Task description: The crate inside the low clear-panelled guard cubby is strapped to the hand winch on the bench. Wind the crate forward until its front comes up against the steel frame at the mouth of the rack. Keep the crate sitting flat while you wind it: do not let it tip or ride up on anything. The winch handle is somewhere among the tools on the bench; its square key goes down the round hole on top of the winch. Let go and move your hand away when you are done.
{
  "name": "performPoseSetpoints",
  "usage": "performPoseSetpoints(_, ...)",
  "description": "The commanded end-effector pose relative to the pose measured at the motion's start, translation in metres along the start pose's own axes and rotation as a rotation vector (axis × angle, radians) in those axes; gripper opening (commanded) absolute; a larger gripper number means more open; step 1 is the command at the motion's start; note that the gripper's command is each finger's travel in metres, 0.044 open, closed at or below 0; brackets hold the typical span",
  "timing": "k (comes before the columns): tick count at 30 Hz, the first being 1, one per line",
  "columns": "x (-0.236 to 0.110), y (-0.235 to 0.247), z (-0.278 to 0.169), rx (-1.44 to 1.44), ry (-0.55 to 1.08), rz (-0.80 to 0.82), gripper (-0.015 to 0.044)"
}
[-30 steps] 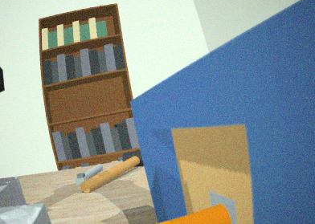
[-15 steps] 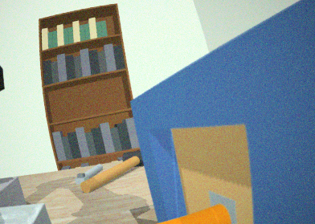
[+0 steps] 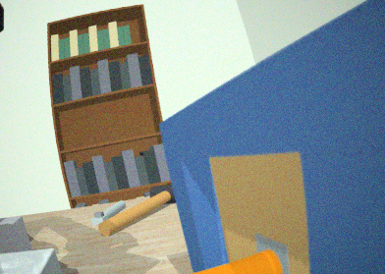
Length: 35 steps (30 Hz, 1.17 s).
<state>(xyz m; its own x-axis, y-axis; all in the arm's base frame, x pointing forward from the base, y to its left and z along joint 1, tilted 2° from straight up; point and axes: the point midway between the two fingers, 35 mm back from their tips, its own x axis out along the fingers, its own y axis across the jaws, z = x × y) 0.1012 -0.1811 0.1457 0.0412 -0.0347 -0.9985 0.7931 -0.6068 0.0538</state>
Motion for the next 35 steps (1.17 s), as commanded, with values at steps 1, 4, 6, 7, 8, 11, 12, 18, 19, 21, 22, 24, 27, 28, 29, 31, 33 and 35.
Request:
performPoseSetpoints(1,-0.007,-0.002,-0.001,0.003,-0.001,0.002,0.044)
performPoseSetpoints(4,-0.028,-0.011,-0.006,0.003,-0.013,0.028,0.044)
performPoseSetpoints(6,-0.05,-0.022,-0.012,0.003,-0.025,0.055,0.044)
performPoseSetpoints(7,-0.062,-0.03,-0.016,0.004,-0.032,0.07,0.044)
performPoseSetpoints(8,-0.069,-0.036,-0.018,0.004,-0.037,0.08,0.044)
performPoseSetpoints(11,-0.072,-0.038,-0.019,0.004,-0.038,0.084,0.044)
performPoseSetpoints(12,-0.072,-0.038,-0.019,0.004,-0.038,0.084,0.044)
performPoseSetpoints(18,-0.072,-0.038,-0.019,0.004,-0.038,0.084,0.044)
performPoseSetpoints(19,-0.072,-0.038,-0.019,0.004,-0.038,0.084,0.044)
performPoseSetpoints(21,-0.071,-0.036,-0.018,0.0,-0.036,0.081,0.044)
performPoseSetpoints(22,-0.073,-0.031,-0.016,0.0,-0.036,0.078,0.044)
performPoseSetpoints(24,-0.078,-0.012,-0.009,-0.001,-0.034,0.068,0.044)
performPoseSetpoints(27,-0.083,0.019,0.003,-0.001,-0.032,0.049,0.044)
performPoseSetpoints(28,-0.083,0.03,0.007,-0.002,-0.032,0.043,0.044)
performPoseSetpoints(29,-0.083,0.041,0.011,-0.002,-0.031,0.037,0.044)
performPoseSetpoints(31,-0.081,0.063,0.019,-0.002,-0.03,0.026,0.044)
performPoseSetpoints(33,-0.077,0.085,0.027,0.0,-0.03,0.015,0.044)
performPoseSetpoints(35,-0.072,0.105,0.033,0.001,-0.029,0.005,0.044)
